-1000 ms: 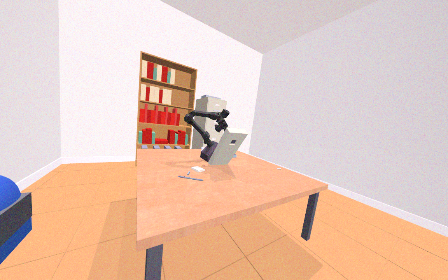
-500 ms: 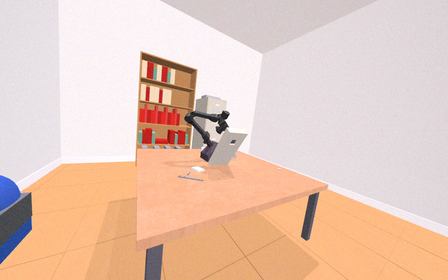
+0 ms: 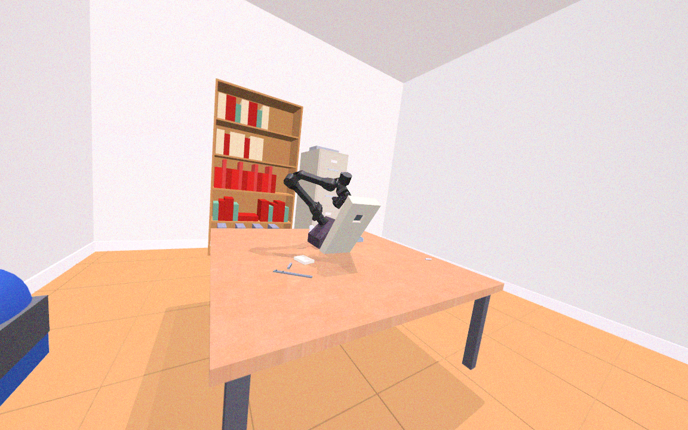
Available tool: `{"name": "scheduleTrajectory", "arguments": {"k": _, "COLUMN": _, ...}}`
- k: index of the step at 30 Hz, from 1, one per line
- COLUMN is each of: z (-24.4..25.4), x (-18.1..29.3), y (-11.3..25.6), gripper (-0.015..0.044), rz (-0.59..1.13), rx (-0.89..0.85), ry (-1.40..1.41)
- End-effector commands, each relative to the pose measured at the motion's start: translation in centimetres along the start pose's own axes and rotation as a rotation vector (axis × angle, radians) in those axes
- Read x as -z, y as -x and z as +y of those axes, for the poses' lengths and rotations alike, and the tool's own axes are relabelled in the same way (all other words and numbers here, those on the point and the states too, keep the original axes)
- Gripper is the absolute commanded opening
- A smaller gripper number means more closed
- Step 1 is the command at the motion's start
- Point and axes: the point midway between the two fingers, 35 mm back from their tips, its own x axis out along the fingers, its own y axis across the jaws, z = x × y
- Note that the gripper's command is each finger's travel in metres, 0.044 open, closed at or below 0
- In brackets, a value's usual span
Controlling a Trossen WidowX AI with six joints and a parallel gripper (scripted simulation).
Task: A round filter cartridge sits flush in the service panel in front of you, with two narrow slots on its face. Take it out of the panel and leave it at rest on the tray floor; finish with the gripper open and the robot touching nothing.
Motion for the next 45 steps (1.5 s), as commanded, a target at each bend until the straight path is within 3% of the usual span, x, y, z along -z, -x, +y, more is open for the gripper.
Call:
{"name": "scheduleTrajectory", "arguments": {"k": 1, "z": -0.15, "x": -0.05, "y": -0.19, "gripper": 0.01, "rz": 0.004, "rx": 0.003, "ry": 0.006}}
{"name": "scheduleTrajectory", "arguments": {"k": 45, "z": -0.16, "x": 0.03, "y": -0.83, "gripper": 0.01, "rz": 0.004, "rx": 0.002, "ry": 0.005}}
